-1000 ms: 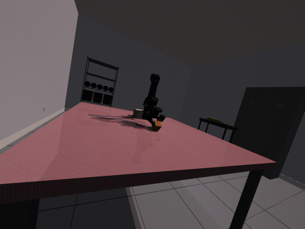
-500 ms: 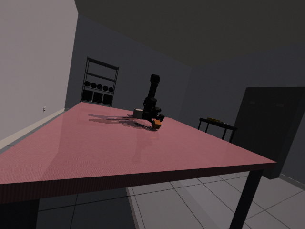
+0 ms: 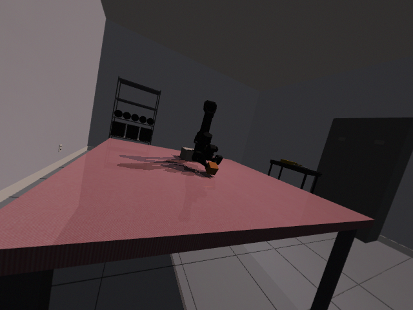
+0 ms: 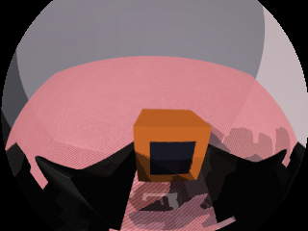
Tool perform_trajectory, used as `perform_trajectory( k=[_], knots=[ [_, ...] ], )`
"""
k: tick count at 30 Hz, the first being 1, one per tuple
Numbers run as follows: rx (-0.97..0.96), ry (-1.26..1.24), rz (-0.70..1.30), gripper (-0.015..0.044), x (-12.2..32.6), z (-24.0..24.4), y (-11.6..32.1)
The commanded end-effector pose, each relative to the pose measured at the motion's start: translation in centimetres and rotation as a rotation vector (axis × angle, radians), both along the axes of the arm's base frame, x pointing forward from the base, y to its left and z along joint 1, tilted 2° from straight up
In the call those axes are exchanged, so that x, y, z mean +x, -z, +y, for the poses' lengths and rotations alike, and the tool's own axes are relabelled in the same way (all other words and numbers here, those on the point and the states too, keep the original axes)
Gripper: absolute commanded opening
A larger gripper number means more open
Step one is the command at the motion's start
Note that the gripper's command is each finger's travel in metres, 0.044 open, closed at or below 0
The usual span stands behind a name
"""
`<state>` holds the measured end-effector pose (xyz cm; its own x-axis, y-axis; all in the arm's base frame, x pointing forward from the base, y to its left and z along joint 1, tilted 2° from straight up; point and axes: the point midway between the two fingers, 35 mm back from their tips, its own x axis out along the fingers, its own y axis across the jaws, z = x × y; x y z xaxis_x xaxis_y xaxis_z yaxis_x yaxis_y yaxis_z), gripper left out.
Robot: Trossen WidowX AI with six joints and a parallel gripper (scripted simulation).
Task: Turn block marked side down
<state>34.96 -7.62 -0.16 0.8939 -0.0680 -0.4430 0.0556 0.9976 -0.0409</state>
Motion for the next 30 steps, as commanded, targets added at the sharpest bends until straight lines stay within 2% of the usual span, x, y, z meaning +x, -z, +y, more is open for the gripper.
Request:
perform_trajectory(
  k=[1, 12, 30],
  knots=[
    [0.005, -0.001, -0.005, 0.0157, 0.04, 0.05, -0.09],
    [0.005, -0.001, -0.005, 0.0440, 0.04, 0.05, -0.09],
    [0.005, -0.001, -0.005, 0.0440, 0.04, 0.05, -0.09]
  ],
)
